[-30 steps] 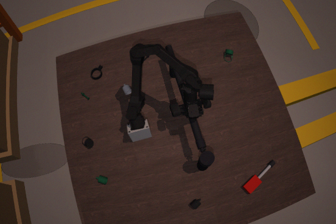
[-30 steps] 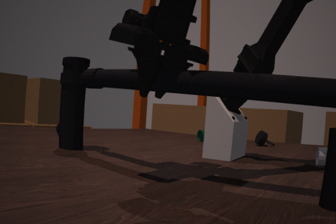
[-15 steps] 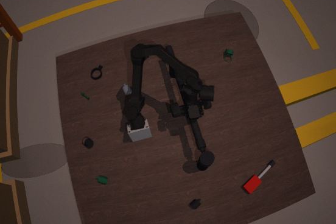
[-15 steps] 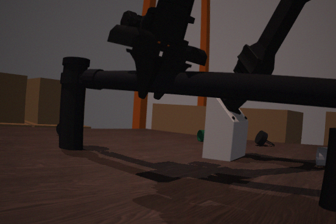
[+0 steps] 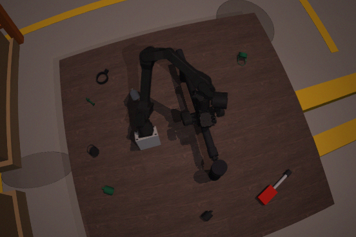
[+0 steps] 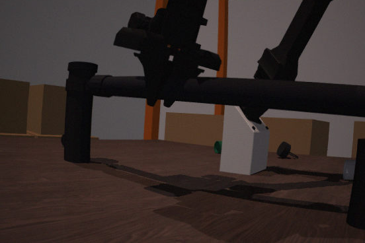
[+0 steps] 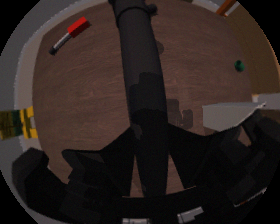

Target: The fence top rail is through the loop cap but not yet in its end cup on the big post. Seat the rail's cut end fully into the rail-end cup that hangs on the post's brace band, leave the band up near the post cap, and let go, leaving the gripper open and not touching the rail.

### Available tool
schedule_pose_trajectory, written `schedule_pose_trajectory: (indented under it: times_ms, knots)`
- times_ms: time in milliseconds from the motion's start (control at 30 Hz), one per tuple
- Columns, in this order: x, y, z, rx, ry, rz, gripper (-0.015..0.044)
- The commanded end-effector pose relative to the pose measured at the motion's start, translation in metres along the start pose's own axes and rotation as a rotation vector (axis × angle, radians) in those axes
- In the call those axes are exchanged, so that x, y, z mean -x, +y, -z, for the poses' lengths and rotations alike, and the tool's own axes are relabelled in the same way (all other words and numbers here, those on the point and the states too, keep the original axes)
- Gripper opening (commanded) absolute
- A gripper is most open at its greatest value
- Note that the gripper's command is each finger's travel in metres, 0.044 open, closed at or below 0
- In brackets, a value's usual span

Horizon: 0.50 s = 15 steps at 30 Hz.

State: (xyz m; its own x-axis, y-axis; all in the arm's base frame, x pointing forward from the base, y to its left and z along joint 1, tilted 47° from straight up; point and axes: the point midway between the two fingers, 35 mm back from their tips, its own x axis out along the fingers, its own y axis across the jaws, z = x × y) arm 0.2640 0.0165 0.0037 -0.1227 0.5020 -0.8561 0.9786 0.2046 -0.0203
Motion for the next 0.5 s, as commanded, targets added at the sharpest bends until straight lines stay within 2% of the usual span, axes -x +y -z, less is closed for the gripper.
schedule_pose_trajectory:
  times_ms: [0, 467]
  knots:
    - [0.0021, -0.0004, -0.0069, -0.002, -0.014, -0.003, 0.0000]
    - [0.0014, -0.0007, -0.0139, -0.002, -0.015, -0.003, 0.0000]
